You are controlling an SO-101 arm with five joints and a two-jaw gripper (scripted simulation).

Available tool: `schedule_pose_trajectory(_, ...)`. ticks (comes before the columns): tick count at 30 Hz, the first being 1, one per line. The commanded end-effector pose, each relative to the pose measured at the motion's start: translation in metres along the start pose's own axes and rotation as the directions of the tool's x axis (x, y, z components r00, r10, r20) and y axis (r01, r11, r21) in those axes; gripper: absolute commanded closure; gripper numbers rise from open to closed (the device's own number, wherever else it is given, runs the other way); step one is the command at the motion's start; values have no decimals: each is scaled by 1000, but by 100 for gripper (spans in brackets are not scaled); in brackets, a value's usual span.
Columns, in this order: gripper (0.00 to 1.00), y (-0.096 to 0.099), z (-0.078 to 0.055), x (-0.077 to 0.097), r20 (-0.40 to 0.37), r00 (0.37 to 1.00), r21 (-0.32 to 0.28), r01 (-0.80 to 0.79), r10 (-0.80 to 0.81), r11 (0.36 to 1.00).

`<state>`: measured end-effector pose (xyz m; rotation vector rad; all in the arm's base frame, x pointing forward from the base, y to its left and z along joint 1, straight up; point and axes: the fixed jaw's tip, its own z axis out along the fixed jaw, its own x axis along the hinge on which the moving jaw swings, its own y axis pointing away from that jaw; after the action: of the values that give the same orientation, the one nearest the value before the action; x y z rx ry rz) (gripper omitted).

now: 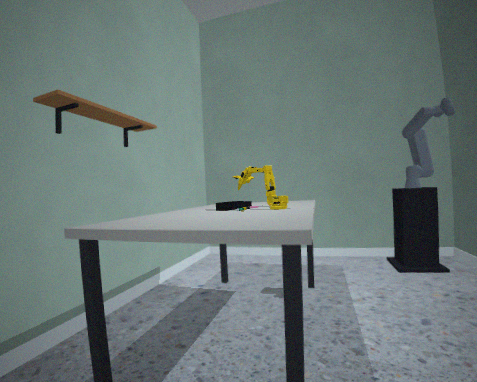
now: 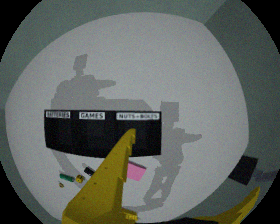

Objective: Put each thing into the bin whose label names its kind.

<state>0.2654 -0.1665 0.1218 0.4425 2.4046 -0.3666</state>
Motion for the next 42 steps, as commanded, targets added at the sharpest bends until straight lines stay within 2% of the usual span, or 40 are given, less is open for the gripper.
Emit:
schedule_pose_trajectory(1,0,-10,-5,-17,78,997,30,-4,2,1000)
schedule_pose_trajectory(42,0,-12,-6,-20,91,996,37,-7,3,999)
